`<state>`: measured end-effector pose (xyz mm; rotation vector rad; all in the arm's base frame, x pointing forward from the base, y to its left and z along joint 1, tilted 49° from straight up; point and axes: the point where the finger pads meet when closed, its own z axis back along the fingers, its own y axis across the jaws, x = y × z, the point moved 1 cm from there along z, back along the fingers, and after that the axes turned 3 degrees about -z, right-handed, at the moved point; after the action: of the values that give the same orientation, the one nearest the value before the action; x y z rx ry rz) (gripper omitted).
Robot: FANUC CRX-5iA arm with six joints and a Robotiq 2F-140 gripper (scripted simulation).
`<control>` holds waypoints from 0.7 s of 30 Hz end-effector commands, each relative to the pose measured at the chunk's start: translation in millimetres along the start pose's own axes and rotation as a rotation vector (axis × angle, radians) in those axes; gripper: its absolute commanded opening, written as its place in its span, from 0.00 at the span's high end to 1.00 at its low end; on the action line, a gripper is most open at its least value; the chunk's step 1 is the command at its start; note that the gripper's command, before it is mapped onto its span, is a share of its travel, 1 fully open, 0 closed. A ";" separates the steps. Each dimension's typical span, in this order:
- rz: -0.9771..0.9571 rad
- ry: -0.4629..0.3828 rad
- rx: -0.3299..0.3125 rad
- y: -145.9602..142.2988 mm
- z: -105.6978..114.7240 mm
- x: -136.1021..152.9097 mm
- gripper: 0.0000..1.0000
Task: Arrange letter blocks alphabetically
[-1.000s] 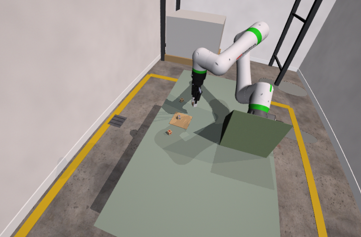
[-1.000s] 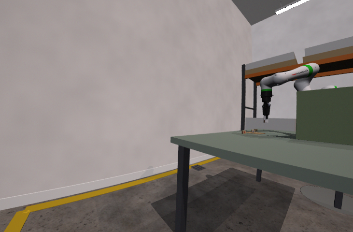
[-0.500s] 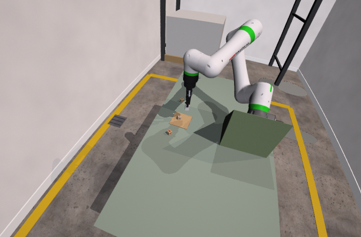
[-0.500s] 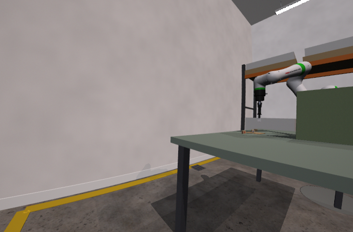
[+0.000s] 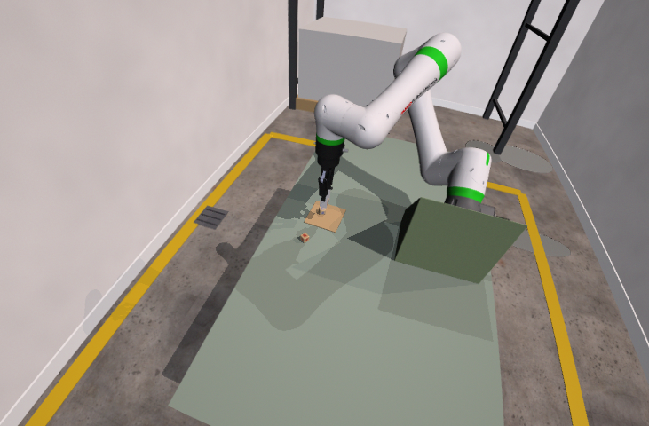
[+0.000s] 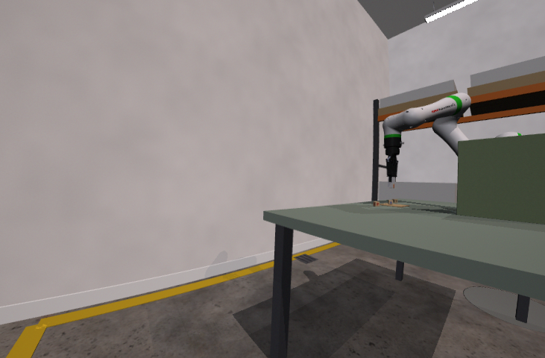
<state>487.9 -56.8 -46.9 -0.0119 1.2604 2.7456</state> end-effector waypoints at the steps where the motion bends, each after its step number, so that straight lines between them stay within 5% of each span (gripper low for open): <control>1: -0.018 0.001 0.005 -3.5 -0.2 -1.5 0.87; 21: -0.018 0.001 0.005 -3.4 -22.4 -1.6 0.87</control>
<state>488.8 -66.0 -58.9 -0.0222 1.2609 2.7275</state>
